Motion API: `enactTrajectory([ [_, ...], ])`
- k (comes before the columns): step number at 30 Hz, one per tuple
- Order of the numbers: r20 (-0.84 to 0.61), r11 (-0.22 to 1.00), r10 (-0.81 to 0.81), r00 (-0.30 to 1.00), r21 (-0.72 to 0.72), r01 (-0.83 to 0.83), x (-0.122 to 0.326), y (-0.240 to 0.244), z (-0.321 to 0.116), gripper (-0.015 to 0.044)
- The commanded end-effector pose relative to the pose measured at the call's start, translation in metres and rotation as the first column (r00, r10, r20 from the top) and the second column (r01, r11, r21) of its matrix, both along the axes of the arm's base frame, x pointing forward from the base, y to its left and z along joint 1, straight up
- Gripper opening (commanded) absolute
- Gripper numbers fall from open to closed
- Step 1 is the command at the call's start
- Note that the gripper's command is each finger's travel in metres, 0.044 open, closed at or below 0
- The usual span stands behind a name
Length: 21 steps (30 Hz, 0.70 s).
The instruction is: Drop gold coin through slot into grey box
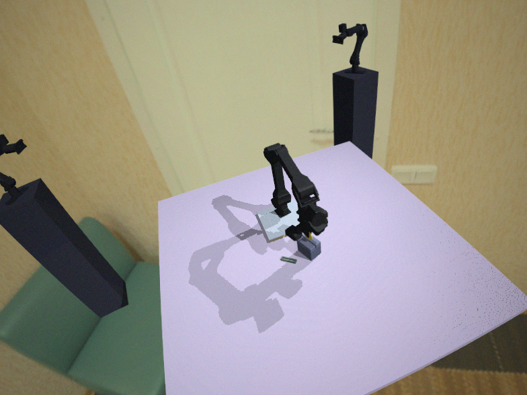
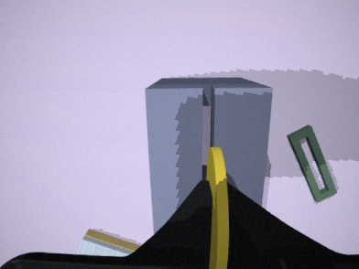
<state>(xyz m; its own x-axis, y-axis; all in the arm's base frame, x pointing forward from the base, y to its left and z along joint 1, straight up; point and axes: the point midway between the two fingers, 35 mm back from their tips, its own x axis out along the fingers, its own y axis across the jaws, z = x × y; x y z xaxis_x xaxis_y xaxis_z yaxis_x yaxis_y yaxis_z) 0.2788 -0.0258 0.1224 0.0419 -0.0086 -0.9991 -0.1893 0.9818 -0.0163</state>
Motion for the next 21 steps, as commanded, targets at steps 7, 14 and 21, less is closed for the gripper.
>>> enactTrajectory([
  [7,-0.004,1.0,-0.001,1.0,0.0,0.001,-0.0017,0.0001,-0.004,0.0],
  [14,-0.004,1.0,0.001,1.0,0.0,-0.001,-0.0014,0.0001,-0.0057,0.0],
  [21,-0.004,1.0,0.004,1.0,0.0,-0.004,-0.001,0.0001,-0.0074,0.0],
])
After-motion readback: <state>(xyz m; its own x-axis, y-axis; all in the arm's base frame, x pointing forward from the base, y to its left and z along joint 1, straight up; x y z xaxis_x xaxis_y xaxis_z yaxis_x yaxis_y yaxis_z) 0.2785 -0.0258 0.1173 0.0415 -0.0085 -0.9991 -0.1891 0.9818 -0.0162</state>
